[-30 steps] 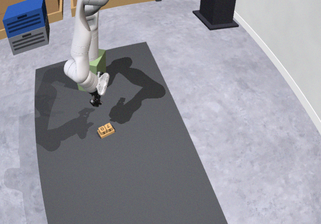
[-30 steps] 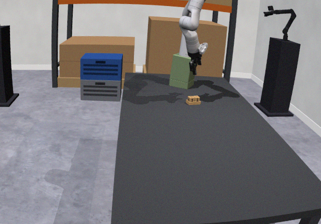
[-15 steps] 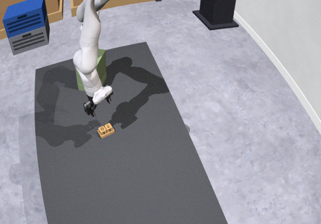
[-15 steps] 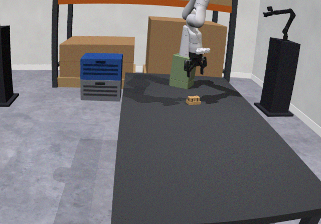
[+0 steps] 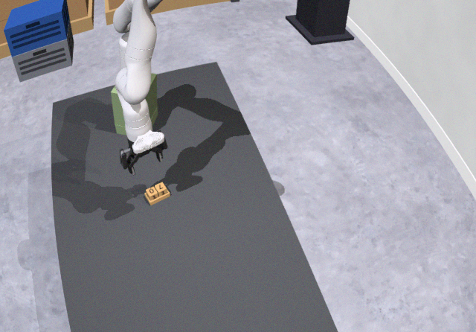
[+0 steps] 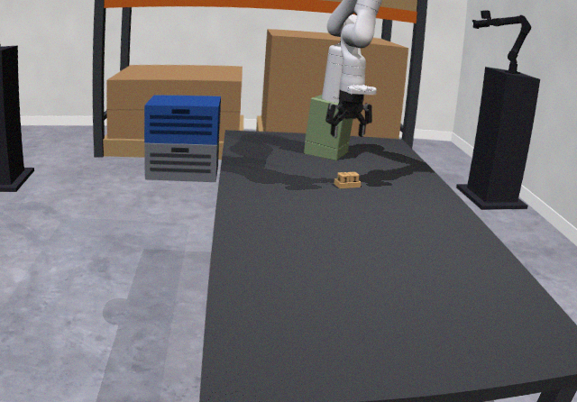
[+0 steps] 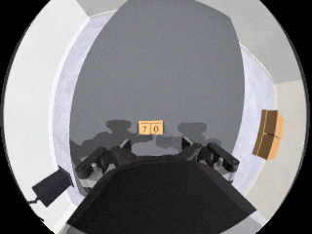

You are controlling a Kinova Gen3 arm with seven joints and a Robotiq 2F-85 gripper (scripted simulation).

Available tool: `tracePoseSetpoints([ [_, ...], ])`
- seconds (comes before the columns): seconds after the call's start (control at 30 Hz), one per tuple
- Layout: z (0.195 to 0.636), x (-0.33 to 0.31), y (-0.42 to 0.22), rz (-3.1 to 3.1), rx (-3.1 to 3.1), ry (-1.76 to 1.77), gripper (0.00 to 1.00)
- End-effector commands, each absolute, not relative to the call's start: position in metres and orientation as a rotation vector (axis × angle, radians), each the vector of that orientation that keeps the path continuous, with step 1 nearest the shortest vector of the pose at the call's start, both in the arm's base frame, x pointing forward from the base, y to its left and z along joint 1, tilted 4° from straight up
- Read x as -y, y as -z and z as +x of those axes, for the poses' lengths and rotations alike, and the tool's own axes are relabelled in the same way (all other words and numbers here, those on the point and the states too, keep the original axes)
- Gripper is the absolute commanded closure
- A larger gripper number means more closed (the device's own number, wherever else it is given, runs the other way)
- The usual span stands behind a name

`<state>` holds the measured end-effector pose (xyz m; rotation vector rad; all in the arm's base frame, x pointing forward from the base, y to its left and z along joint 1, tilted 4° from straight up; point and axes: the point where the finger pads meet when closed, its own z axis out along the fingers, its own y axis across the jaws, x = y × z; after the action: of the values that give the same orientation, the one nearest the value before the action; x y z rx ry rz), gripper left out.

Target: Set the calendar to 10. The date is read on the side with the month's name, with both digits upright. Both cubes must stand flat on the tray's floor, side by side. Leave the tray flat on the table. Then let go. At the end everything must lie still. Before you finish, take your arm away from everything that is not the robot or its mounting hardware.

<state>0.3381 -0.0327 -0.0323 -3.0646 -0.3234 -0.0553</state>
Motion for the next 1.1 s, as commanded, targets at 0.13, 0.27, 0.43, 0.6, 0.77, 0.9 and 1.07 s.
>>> tracePoseSetpoints([
  [0.13, 0.340, 0.032, 0.031, -3.070, 0.310, 0.065, 0.00],
  [0.27, 0.340, 0.032, 0.031, -3.070, 0.310, 0.065, 0.00],
  [0.43, 0.340, 0.032, 0.031, -3.069, 0.317, 0.064, 0.00],
  [0.6, 0.339, 0.032, 0.032, -3.067, 0.347, 0.061, 0.00],
  [0.77, 0.338, 0.037, 0.036, -3.067, 0.472, 0.052, 0.00],
  [0.9, 0.333, 0.038, 0.041, -3.031, 0.662, 0.029, 0.00],
  [1.07, 0.329, 0.039, 0.045, -2.991, 0.832, 0.015, 0.00],
])
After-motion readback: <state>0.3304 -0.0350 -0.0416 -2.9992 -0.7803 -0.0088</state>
